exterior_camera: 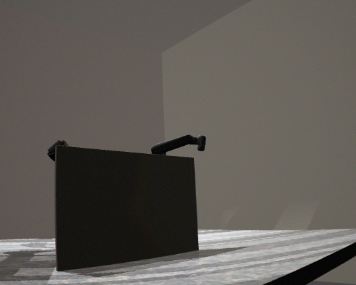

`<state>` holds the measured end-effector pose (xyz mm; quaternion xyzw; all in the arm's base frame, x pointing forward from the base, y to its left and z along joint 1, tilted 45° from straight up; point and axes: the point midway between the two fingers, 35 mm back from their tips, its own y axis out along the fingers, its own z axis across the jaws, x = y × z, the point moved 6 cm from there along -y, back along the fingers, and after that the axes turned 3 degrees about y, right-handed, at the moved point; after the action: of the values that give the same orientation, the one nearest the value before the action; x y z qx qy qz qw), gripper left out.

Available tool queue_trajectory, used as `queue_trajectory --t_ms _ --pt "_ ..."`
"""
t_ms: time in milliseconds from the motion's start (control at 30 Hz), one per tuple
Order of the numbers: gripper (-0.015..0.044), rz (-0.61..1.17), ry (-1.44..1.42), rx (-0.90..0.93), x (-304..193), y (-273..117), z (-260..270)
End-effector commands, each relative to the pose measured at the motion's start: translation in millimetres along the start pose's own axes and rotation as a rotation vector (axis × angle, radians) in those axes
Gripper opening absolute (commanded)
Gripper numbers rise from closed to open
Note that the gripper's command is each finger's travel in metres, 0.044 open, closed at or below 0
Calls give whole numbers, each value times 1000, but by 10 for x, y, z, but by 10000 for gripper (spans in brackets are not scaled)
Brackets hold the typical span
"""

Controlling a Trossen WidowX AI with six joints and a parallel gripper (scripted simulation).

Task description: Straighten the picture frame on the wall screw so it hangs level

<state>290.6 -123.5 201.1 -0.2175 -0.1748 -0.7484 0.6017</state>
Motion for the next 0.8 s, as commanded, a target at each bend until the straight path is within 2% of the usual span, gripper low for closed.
queue_trajectory --t_ms 0,767 --pt "0 0 -2 11 -2 -3 51" --pt "0 0 -2 12 -5 -3 117"
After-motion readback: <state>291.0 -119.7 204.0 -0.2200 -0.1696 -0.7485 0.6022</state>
